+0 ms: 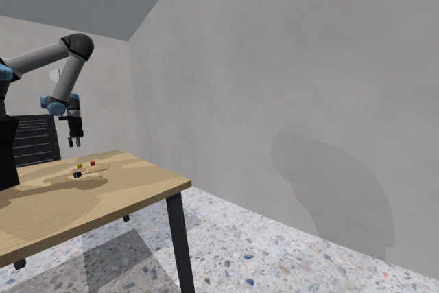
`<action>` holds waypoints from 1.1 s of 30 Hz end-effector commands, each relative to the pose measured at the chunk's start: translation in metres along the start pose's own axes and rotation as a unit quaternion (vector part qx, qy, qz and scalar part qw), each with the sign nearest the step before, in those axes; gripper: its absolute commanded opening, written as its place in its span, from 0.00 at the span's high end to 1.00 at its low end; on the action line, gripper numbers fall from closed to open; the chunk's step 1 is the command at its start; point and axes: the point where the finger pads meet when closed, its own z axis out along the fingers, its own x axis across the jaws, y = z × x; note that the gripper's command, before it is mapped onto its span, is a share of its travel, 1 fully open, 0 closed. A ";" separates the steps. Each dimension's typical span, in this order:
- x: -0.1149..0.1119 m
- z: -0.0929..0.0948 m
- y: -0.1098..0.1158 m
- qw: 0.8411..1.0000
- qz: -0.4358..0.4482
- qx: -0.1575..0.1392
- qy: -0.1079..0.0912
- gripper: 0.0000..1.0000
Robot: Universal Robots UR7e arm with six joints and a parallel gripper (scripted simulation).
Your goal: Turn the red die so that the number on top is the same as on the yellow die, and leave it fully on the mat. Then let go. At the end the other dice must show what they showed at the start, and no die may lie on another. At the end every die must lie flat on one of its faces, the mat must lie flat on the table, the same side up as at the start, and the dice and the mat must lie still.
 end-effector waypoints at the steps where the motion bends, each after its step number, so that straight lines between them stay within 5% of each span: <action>1: -0.011 0.001 0.009 0.998 0.059 -0.001 -0.001 0.00; 18: -0.044 0.005 0.029 0.972 0.235 -0.001 0.000 0.00; 23: -0.061 0.005 0.038 0.950 0.312 -0.002 -0.001 0.00; 33: -0.071 0.005 0.043 0.934 0.357 -0.002 -0.001 0.00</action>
